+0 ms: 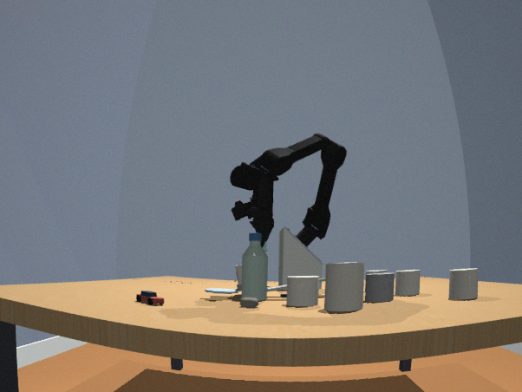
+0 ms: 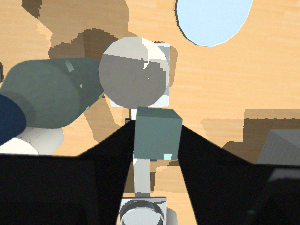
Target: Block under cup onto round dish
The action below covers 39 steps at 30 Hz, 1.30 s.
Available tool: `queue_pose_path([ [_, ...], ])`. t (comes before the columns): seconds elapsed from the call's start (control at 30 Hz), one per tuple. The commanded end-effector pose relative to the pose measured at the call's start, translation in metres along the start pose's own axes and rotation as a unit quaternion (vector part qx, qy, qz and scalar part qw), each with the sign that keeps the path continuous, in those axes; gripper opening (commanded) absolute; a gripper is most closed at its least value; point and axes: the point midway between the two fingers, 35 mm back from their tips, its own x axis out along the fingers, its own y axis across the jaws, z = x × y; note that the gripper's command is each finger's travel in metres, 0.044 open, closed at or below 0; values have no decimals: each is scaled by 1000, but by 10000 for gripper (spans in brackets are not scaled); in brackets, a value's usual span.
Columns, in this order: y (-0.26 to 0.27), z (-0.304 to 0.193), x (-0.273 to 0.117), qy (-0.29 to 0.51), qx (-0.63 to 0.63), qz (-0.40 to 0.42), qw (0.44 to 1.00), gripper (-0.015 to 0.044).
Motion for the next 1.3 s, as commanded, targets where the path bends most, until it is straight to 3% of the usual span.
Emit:
queue_pose_path([
  [0.0, -6, 19, 4, -4, -3, -1, 1000, 0],
  [0.83, -70, 118, 54, 3, -12, -16, 1000, 0],
  [1.07, -75, 123, 64, 4, -13, -17, 1000, 0],
  [1.27, -76, 122, 95, 5, -14, -16, 1000, 0],
])
